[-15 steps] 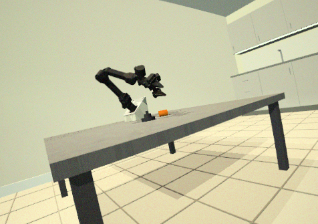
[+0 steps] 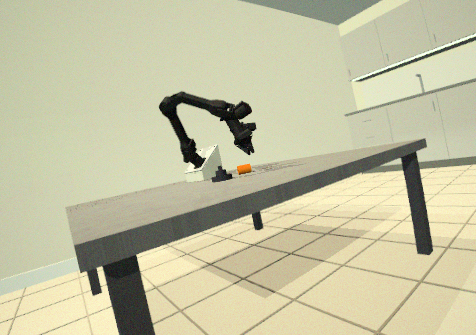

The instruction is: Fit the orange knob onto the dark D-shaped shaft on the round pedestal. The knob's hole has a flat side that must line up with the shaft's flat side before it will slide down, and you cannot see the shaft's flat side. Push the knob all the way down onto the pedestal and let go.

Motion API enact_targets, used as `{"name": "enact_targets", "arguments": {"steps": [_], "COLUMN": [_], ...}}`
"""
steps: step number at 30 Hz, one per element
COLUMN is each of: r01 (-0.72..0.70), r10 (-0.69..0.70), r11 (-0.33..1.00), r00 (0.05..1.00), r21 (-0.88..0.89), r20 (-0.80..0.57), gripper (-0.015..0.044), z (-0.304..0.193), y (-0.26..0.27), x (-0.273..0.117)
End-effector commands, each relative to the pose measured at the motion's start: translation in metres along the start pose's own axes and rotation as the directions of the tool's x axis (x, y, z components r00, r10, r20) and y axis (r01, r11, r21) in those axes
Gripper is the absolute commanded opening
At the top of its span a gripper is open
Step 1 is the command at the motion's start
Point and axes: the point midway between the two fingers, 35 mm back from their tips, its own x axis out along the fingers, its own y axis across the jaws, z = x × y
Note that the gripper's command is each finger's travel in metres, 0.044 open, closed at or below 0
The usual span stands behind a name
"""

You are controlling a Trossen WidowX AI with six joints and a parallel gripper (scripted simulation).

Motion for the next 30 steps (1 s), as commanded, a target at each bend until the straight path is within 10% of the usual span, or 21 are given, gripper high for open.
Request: {"name": "enact_targets", "arguments": {"steps": [1, 30], "r01": [-0.056, -0.055], "r10": [0.06, 0.058], "r11": [0.998, 0.998], "r00": [0.944, 0.944], "r21": [0.02, 0.02], "r20": [-0.324, -0.325], "gripper": [0.044, 0.044], "z": [-0.013, -0.027], "y": [0.044, 0.046], "x": [-0.006, 0.036]}}
